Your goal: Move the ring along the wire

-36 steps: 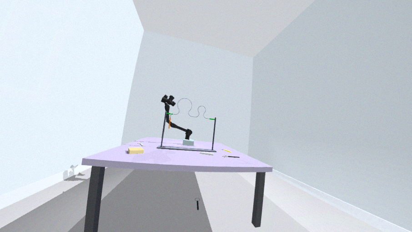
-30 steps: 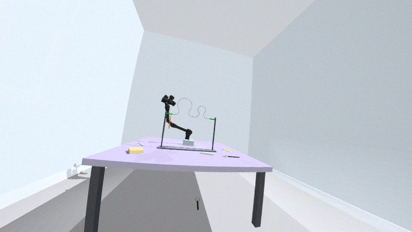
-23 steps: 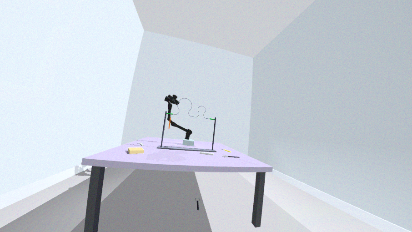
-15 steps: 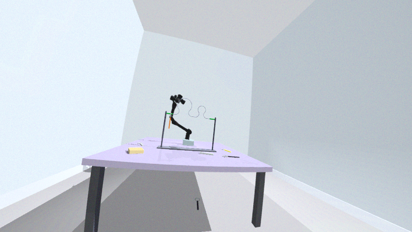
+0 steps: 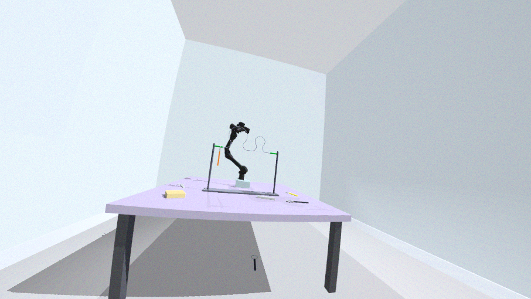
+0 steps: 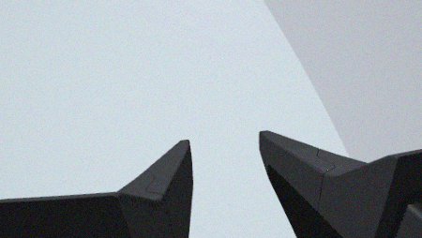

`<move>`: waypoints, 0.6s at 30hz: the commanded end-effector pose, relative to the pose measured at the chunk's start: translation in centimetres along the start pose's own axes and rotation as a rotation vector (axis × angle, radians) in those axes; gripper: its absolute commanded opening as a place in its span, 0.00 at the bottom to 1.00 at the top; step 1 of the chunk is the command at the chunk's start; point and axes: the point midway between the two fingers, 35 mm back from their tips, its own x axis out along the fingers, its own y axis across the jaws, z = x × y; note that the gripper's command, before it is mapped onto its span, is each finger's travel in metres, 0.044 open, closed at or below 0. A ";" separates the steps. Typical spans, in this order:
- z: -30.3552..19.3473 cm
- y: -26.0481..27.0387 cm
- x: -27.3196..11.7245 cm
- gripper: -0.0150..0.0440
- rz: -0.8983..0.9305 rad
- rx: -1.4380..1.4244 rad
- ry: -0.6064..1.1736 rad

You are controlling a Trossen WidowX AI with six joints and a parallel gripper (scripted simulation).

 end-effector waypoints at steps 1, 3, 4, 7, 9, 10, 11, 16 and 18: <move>1.2 -4.0 1.9 0.53 -0.118 -0.086 -0.059; 1.8 -5.7 2.4 0.53 -0.168 -0.123 -0.082; 2.1 -6.5 2.7 0.53 -0.193 -0.141 -0.093; 3.0 -9.0 3.1 0.53 -0.269 -0.197 -0.125; 3.6 -10.7 3.3 0.53 -0.321 -0.235 -0.145; 4.0 -11.5 3.3 0.53 -0.347 -0.253 -0.155; 4.3 -12.3 3.3 0.53 -0.372 -0.272 -0.164; 6.0 -16.1 2.7 0.53 -0.498 -0.363 -0.208; 6.7 -17.5 2.3 0.53 -0.549 -0.398 -0.224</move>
